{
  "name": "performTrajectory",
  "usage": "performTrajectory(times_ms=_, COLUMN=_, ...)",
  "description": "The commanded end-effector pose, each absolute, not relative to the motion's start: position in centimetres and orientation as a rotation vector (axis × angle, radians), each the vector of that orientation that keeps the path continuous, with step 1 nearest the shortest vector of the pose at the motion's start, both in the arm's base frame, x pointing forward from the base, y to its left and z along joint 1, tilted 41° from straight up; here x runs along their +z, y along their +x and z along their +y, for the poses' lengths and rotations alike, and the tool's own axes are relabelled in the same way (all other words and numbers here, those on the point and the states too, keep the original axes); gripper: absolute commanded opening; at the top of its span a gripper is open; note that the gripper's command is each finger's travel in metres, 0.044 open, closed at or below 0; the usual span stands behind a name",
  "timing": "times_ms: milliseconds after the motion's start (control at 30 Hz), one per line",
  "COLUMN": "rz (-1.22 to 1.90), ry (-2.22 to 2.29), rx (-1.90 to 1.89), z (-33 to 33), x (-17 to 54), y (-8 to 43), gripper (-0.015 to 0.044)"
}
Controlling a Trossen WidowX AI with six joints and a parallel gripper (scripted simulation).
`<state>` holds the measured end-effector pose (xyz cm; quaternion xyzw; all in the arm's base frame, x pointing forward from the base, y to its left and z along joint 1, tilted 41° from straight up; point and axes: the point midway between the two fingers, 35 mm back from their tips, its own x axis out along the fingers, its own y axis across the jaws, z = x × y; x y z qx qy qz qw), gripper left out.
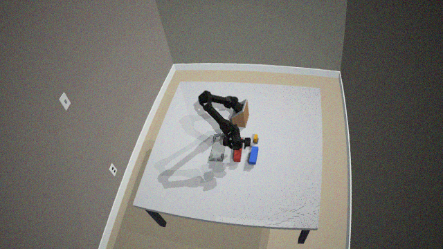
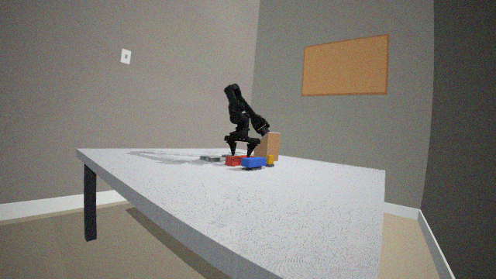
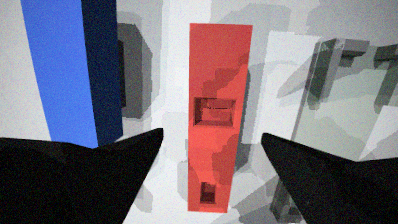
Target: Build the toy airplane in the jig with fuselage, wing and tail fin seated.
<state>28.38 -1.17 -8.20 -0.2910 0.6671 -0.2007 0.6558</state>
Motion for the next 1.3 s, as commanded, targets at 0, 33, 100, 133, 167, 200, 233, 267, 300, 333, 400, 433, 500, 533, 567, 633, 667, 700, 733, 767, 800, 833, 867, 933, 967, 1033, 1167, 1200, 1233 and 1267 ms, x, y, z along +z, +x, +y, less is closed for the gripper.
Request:
performTrajectory(times_ms=0, rz=1.524, ry=-0.668, rx=-0.458, z=-1.9, x=-9.0, y=28.1, gripper=0.0440)
performTrajectory(times_ms=33, rz=1.524, ry=-0.668, rx=-0.458, z=-2.0, x=-9.1, y=28.1, gripper=0.0440)
performTrajectory(times_ms=100, rz=1.524, ry=-0.669, rx=-0.458, z=-2.2, x=-9.3, y=28.1, gripper=0.0440)
performTrajectory(times_ms=133, rz=1.524, ry=-0.669, rx=-0.458, z=-2.3, x=-9.4, y=28.1, gripper=0.0440)
performTrajectory(times_ms=167, rz=1.524, ry=-0.669, rx=-0.458, z=-2.4, x=-9.5, y=28.1, gripper=0.0440)
performTrajectory(times_ms=200, rz=1.524, ry=-0.669, rx=-0.458, z=-2.5, x=-9.7, y=28.1, gripper=0.0440)
performTrajectory(times_ms=233, rz=1.524, ry=-0.669, rx=-0.458, z=-2.6, x=-9.8, y=28.1, gripper=0.0440)
performTrajectory(times_ms=267, rz=1.524, ry=-0.669, rx=-0.459, z=-2.8, x=-9.9, y=28.1, gripper=0.0440)
performTrajectory(times_ms=300, rz=1.524, ry=-0.669, rx=-0.459, z=-2.9, x=-10.0, y=28.1, gripper=0.0440)
performTrajectory(times_ms=333, rz=1.524, ry=-0.669, rx=-0.459, z=-3.0, x=-10.1, y=28.1, gripper=0.0440)
performTrajectory(times_ms=400, rz=1.524, ry=-0.670, rx=-0.459, z=-3.2, x=-10.4, y=28.1, gripper=0.0440)
performTrajectory(times_ms=433, rz=1.524, ry=-0.670, rx=-0.460, z=-3.3, x=-10.4, y=28.0, gripper=0.0440)
performTrajectory(times_ms=500, rz=1.524, ry=-0.670, rx=-0.460, z=-3.4, x=-10.5, y=28.0, gripper=0.0440)
performTrajectory(times_ms=533, rz=1.524, ry=-0.670, rx=-0.460, z=-3.4, x=-10.5, y=28.0, gripper=0.0414)
performTrajectory(times_ms=567, rz=1.524, ry=-0.670, rx=-0.460, z=-3.4, x=-10.5, y=28.0, gripper=0.0387)
performTrajectory(times_ms=633, rz=1.524, ry=-0.670, rx=-0.460, z=-3.4, x=-10.5, y=28.0, gripper=0.0335)
performTrajectory(times_ms=667, rz=1.524, ry=-0.670, rx=-0.460, z=-3.4, x=-10.5, y=28.0, gripper=0.0309)
performTrajectory(times_ms=700, rz=1.524, ry=-0.670, rx=-0.460, z=-3.4, x=-10.5, y=28.0, gripper=0.0282)
performTrajectory(times_ms=733, rz=1.524, ry=-0.670, rx=-0.460, z=-3.4, x=-10.5, y=28.0, gripper=0.0256)
performTrajectory(times_ms=767, rz=1.524, ry=-0.670, rx=-0.460, z=-3.4, x=-10.5, y=28.0, gripper=0.0230)
performTrajectory(times_ms=800, rz=1.524, ry=-0.670, rx=-0.460, z=-3.4, x=-10.5, y=28.0, gripper=0.0204)
performTrajectory(times_ms=833, rz=1.524, ry=-0.670, rx=-0.460, z=-3.4, x=-10.5, y=28.0, gripper=0.0177)
performTrajectory(times_ms=867, rz=1.524, ry=-0.670, rx=-0.460, z=-3.4, x=-10.5, y=28.0, gripper=0.0171)
performTrajectory(times_ms=933, rz=1.524, ry=-0.670, rx=-0.460, z=-3.4, x=-10.5, y=28.0, gripper=0.0157)
performTrajectory(times_ms=967, rz=1.524, ry=-0.670, rx=-0.460, z=-3.4, x=-10.5, y=28.0, gripper=0.0151)
performTrajectory(times_ms=1033, rz=1.524, ry=-0.670, rx=-0.460, z=-3.4, x=-10.5, y=28.0, gripper=0.0138)
performTrajectory(times_ms=1167, rz=1.524, ry=-0.669, rx=-0.458, z=-3.0, x=-10.2, y=28.1, gripper=0.0032)
performTrajectory(times_ms=1200, rz=1.524, ry=-0.669, rx=-0.458, z=-2.8, x=-10.1, y=28.2, gripper=0.0006)
performTrajectory(times_ms=1233, rz=1.523, ry=-0.668, rx=-0.457, z=-2.6, x=-9.9, y=28.2, gripper=0.0000)
performTrajectory(times_ms=1267, rz=1.523, ry=-0.668, rx=-0.456, z=-2.4, x=-9.7, y=28.3, gripper=0.0000)
